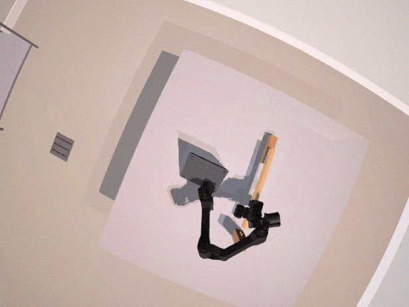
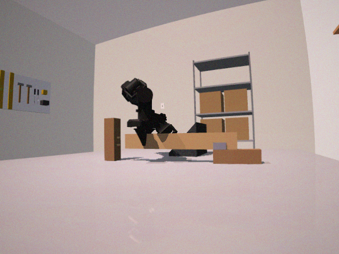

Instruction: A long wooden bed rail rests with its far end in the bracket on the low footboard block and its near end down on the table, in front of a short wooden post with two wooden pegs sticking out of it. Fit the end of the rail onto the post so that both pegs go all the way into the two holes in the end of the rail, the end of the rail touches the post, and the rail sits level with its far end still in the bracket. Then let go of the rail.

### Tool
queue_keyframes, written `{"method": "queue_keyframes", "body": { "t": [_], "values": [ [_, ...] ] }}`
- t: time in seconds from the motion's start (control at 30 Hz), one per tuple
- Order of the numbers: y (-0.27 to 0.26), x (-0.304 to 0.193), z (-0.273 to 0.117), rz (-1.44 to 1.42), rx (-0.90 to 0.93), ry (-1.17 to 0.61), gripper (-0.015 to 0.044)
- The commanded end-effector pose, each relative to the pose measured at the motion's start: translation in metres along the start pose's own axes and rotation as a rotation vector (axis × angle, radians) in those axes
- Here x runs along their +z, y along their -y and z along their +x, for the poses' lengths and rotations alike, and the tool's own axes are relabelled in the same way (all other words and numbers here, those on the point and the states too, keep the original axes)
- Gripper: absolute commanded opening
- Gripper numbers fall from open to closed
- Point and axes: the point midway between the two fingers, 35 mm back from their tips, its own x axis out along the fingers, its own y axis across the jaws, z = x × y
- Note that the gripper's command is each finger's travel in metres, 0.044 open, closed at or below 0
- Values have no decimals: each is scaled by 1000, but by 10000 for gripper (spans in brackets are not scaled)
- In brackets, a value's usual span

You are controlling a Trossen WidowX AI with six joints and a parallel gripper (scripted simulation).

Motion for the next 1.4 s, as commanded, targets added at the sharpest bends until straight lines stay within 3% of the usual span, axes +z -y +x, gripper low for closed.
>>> {"method": "queue_keyframes", "body": {
  "t": [0.0,1.37],
  "values": [
    [0,0,0,-2,-1,3,0],
    [1,-11,-1,-2,-1,3,0]
  ]
}}
